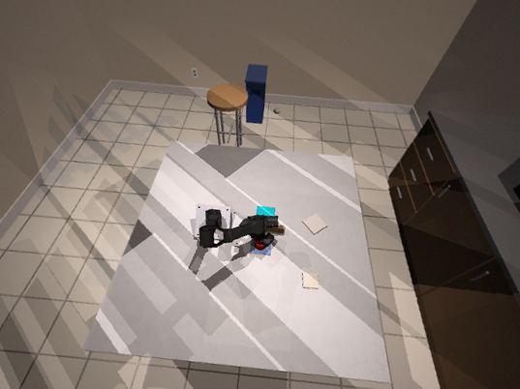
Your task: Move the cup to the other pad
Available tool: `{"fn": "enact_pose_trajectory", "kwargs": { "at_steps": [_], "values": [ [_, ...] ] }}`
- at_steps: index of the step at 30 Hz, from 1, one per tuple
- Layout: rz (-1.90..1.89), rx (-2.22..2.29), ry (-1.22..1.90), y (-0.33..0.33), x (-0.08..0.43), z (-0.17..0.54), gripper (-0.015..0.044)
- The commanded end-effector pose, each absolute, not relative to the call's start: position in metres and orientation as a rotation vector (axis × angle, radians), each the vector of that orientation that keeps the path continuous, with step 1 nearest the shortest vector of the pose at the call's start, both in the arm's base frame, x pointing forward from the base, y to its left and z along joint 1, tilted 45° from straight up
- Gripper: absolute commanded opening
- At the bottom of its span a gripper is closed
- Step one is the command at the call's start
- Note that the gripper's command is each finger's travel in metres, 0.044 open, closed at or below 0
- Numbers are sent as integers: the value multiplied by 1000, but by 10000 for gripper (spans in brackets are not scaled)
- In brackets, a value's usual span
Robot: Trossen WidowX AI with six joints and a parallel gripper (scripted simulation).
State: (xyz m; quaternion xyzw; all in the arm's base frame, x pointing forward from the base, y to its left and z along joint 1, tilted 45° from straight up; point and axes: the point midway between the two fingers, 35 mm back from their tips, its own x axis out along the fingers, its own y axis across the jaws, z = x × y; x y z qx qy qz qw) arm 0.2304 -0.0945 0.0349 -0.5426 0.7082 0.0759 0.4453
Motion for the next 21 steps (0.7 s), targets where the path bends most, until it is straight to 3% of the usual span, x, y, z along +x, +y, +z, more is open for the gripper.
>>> {"fn": "enact_pose_trajectory", "kwargs": {
  "at_steps": [1,21],
  "values": [
    [188,-1343,1755,-95,230,35,0],
    [197,-1342,1756,-58,234,67,0]
  ]
}}
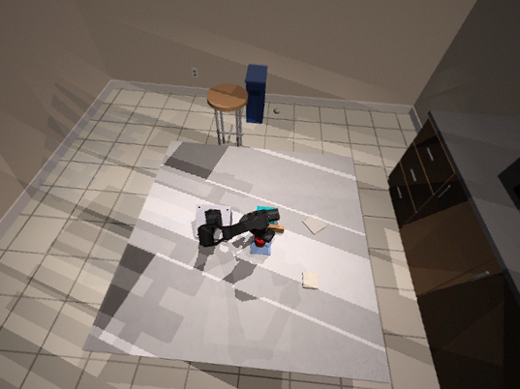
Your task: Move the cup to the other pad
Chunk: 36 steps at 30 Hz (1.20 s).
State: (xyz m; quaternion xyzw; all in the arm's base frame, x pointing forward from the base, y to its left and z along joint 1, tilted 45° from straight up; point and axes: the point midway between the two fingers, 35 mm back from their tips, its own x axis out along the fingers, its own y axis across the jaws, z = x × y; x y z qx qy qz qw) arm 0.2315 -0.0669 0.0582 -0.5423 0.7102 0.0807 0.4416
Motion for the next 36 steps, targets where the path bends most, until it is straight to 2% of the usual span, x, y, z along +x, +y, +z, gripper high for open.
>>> {"fn": "enact_pose_trajectory", "kwargs": {
  "at_steps": [1,36],
  "values": [
    [197,-1342,1756,-55,234,69,0],
    [196,-1352,1763,-38,229,84,0]
  ]
}}
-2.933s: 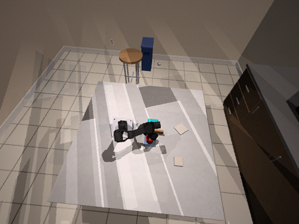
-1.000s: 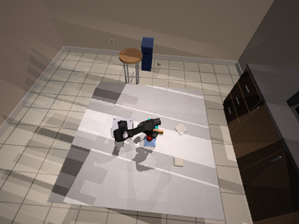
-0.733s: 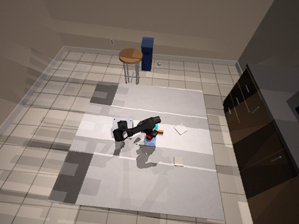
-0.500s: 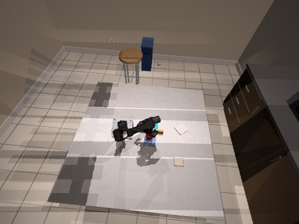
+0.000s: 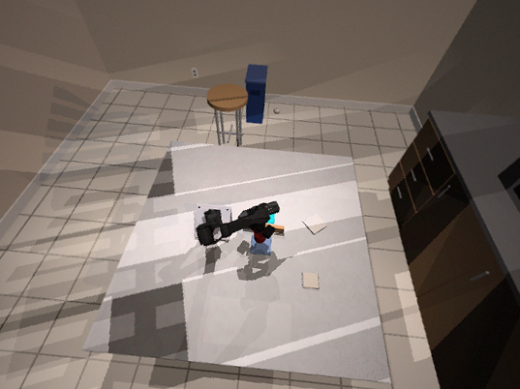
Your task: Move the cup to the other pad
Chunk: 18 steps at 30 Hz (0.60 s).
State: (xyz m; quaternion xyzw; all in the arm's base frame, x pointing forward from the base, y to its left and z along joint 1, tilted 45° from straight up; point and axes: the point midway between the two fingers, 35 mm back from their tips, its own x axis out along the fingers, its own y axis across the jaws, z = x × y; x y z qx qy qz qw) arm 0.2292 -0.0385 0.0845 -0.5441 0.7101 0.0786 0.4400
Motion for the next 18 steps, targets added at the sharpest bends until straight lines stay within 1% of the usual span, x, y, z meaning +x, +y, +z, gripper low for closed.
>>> {"fn": "enact_pose_trajectory", "kwargs": {
  "at_steps": [1,18],
  "values": [
    [196,-1351,1763,-37,230,83,0],
    [196,-1346,1759,-10,234,58,0]
  ]
}}
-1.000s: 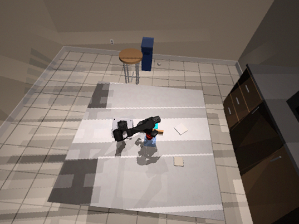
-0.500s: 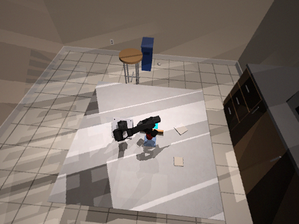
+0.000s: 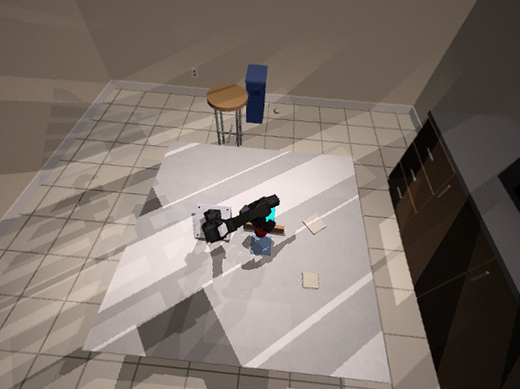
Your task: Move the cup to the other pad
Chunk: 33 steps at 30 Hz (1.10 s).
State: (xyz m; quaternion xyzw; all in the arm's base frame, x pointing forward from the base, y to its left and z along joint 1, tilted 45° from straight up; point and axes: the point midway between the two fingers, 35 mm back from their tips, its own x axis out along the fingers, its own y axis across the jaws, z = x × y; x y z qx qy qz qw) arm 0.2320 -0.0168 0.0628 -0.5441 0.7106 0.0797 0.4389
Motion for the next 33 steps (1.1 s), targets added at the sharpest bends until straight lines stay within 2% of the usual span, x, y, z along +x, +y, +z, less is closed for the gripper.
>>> {"fn": "enact_pose_trajectory", "kwargs": {
  "at_steps": [1,33],
  "values": [
    [196,-1346,1759,-8,235,56,0],
    [198,-1342,1756,41,241,9,0]
  ]
}}
